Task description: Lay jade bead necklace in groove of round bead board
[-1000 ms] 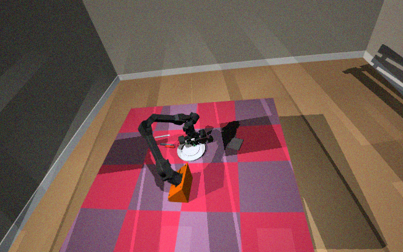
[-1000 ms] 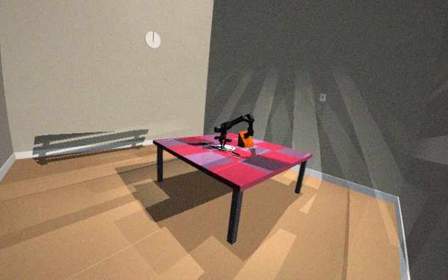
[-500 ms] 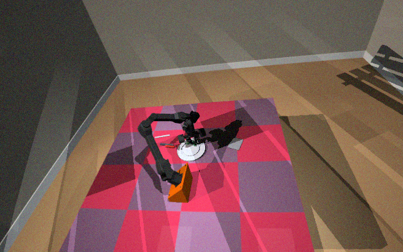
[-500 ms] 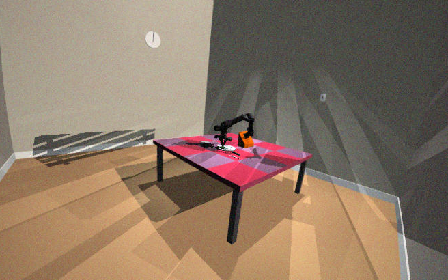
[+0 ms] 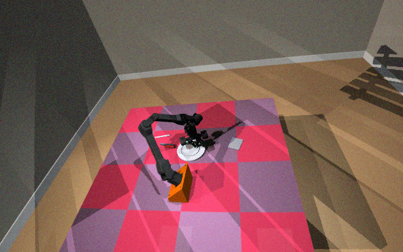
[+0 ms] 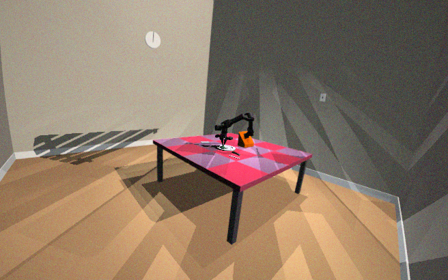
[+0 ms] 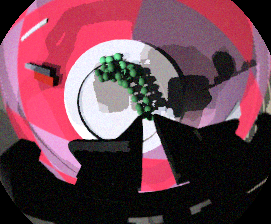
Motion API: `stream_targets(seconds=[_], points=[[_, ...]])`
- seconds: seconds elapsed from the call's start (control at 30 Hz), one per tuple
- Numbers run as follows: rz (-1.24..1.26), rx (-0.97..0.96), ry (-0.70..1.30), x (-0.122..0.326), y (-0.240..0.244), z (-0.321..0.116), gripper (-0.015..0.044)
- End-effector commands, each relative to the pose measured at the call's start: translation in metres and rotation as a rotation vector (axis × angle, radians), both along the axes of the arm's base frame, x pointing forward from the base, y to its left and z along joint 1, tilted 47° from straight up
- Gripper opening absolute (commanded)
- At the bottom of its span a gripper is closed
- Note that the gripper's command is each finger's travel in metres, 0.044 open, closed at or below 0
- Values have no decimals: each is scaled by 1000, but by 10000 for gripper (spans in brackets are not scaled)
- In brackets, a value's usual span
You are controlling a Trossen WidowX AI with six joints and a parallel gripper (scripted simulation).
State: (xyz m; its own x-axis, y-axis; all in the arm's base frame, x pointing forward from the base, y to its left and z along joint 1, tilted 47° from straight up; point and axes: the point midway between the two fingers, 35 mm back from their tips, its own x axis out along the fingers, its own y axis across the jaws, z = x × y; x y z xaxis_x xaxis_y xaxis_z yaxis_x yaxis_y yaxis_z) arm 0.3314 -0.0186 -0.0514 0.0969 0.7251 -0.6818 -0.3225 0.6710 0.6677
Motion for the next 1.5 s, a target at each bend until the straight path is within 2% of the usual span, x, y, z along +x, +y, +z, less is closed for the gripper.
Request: stream_targets(seconds=[0.0,0.23,0.8,1.47], points=[[2,-4,-3,-1,0,-2,0],[2,-3,-3,0,7,-9,0],[-4,-1,-9,1,0,-2,440],[2,-4,-3,1,-1,0,440]])
